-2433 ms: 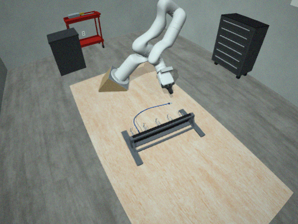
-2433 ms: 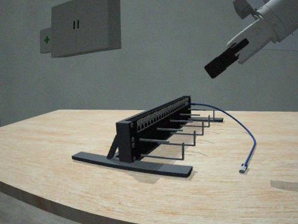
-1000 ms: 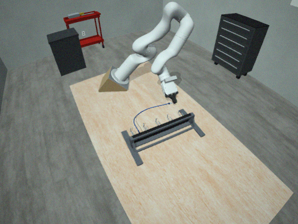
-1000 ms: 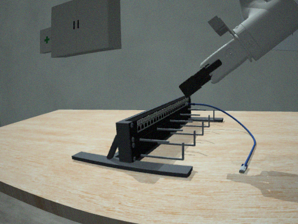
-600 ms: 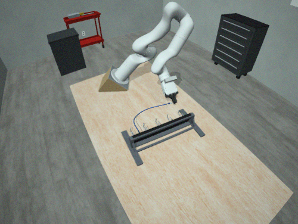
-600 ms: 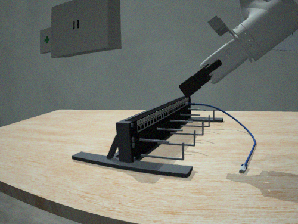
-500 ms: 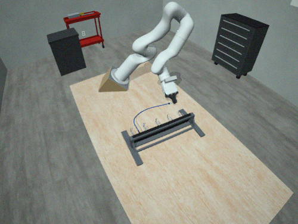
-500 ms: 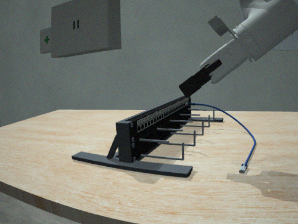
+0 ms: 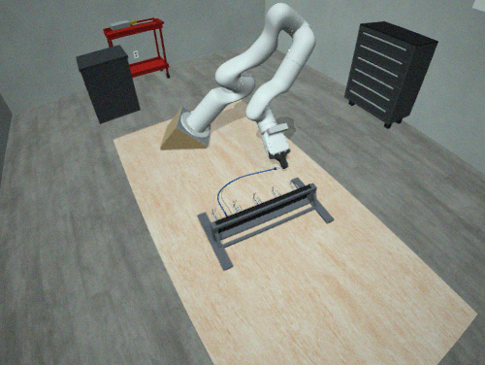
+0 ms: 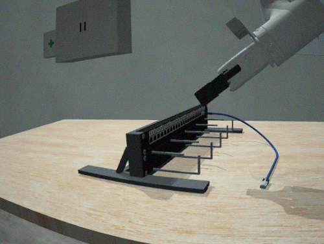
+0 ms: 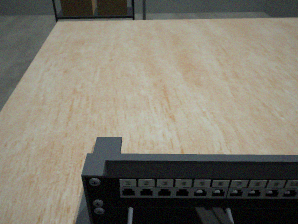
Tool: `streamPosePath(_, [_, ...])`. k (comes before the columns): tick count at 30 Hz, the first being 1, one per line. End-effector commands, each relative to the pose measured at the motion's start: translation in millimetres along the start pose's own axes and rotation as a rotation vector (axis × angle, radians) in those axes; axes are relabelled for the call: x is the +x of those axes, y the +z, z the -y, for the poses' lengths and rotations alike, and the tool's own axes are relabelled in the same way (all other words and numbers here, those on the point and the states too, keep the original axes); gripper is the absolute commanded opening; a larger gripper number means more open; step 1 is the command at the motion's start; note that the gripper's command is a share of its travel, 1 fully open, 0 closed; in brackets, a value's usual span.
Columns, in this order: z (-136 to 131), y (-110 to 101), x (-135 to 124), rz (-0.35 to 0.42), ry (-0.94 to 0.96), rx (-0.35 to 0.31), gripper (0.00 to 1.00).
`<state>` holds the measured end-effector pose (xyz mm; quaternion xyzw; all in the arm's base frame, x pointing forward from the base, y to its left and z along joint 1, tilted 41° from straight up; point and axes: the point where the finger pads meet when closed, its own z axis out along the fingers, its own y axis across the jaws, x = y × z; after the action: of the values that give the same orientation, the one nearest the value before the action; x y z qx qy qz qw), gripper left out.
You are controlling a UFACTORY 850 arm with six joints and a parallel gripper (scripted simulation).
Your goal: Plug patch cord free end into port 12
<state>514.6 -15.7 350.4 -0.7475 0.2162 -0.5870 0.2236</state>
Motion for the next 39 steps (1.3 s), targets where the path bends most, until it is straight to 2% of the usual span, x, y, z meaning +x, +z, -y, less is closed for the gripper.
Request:
streamPosePath(1, [0, 0, 1, -0.001, 0.000, 0.001, 0.00])
streamPosePath(11, [0, -5, 1, -0.001, 0.000, 0.001, 0.00])
streamPosePath(17, [0, -26, 1, -0.001, 0.000, 0.001, 0.00])
streamPosePath(19, [0, -26, 1, -0.001, 0.000, 0.001, 0.00])
streamPosePath(29, [0, -65, 1, -0.001, 0.000, 0.001, 0.00])
streamPosePath(39, [0, -73, 1, -0.001, 0.000, 0.001, 0.00])
